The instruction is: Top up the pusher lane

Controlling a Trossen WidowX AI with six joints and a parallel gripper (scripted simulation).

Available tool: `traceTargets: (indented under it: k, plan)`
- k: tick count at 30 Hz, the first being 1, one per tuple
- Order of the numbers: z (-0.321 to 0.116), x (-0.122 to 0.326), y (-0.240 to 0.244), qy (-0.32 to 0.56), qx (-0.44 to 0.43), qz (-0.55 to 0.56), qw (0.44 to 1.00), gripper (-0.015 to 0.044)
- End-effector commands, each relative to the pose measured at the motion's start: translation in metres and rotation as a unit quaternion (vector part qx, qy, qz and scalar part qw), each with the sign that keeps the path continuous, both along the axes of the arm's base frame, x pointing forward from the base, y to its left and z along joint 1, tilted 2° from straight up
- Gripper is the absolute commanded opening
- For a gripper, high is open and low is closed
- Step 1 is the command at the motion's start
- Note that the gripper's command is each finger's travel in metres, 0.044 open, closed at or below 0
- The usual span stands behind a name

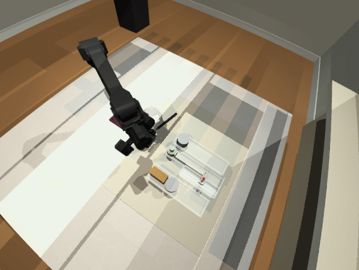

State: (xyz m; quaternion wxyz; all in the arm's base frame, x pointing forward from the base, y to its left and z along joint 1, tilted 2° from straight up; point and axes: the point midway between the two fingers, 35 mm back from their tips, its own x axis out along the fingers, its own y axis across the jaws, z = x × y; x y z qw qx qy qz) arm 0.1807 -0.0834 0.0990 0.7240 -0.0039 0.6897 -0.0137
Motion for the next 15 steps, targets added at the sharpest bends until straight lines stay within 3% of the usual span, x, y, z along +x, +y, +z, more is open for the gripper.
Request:
traceTargets:
  k: [1, 15]
  plan:
    - [-0.008, -0.002, 0.002, 0.005, 0.004, -0.002, 1.000, 0.0440]
    - [-0.028, -0.001, 0.001, 0.005, 0.004, -0.002, 1.000, 0.0440]
